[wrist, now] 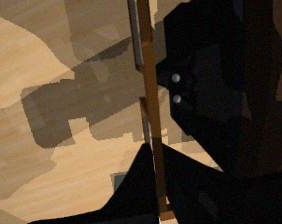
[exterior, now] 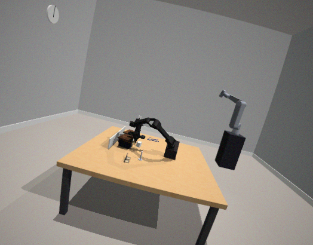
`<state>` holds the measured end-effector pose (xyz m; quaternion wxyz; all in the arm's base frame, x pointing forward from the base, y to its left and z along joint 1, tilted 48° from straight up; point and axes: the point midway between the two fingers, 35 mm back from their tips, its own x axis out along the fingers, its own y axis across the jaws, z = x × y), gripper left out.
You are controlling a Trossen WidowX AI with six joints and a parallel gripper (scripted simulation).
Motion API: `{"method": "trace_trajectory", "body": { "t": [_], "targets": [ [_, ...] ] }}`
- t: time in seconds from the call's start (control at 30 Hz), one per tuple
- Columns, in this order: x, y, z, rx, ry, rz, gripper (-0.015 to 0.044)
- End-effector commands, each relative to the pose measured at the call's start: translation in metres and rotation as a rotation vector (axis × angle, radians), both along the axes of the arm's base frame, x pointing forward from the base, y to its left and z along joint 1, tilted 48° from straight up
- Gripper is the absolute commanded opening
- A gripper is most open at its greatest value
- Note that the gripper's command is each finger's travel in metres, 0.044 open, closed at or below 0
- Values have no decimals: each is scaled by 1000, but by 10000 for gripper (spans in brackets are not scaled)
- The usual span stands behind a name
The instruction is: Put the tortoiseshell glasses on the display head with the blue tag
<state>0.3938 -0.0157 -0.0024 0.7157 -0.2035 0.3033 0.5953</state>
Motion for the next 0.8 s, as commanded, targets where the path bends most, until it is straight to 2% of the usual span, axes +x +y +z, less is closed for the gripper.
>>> {"method": "trace_trajectory", "body": {
  "t": [0.0, 0.77],
  "targets": [
    [3, 0, 1, 4, 2, -4, 0],
    [3, 5, -4, 5, 2, -4, 0]
  ]
}}
